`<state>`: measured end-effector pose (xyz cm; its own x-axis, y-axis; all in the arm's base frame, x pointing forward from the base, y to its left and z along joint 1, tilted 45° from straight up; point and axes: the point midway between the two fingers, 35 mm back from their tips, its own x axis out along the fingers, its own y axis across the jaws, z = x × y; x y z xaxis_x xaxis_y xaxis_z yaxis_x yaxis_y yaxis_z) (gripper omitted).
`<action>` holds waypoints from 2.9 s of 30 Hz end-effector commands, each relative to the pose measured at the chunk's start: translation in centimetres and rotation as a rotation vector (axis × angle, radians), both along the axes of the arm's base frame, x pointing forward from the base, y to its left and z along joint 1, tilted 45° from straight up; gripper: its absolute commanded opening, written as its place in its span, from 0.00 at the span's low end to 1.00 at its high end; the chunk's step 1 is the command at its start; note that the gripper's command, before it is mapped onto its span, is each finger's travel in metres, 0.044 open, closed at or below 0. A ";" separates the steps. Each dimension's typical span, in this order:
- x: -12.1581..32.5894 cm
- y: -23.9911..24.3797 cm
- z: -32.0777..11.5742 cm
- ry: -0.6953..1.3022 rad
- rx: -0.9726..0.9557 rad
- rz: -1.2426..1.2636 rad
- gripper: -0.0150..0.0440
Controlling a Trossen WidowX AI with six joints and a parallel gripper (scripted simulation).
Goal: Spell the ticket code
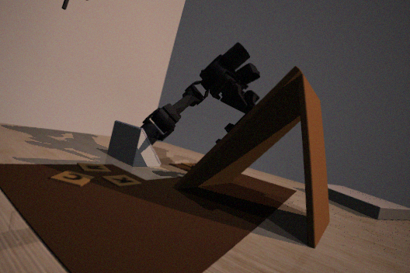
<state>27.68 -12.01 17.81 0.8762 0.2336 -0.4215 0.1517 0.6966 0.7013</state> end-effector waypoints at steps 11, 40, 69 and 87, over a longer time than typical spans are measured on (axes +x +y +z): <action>0.0 0.0 0.0 0.000 0.000 0.000 0.25; 2.1 -3.3 -1.9 0.481 0.094 0.493 0.25; 3.1 -3.0 -2.5 0.480 0.094 0.493 0.25; 3.9 -2.8 -2.7 0.479 0.094 0.493 0.25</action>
<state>31.34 -14.90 15.10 0.3792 0.6093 -0.6964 0.1394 0.7064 0.6940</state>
